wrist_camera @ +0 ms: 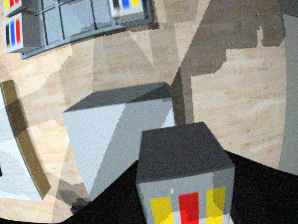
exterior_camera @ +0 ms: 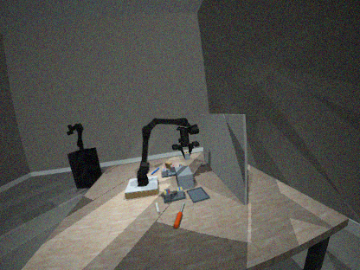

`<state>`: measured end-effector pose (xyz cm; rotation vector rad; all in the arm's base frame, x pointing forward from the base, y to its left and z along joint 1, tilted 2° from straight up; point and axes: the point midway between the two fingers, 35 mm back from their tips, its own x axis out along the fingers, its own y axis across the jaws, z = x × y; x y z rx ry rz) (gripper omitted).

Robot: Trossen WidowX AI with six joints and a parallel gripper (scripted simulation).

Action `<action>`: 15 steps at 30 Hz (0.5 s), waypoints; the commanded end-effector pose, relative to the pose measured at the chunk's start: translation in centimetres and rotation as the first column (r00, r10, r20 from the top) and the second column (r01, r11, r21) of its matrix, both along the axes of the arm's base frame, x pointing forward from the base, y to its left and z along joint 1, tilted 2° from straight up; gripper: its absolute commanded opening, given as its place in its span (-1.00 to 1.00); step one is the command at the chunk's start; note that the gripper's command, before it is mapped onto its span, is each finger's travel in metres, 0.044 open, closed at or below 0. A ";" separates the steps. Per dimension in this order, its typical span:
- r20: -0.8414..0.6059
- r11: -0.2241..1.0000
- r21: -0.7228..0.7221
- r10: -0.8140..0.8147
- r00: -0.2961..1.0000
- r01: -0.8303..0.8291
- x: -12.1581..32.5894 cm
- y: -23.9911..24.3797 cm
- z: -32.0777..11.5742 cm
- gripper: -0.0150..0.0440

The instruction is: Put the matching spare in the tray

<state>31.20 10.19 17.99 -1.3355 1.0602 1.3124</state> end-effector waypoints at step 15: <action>0.008 1.000 -0.017 0.020 1.000 -0.020 3.7 -9.8 0.2 -0.49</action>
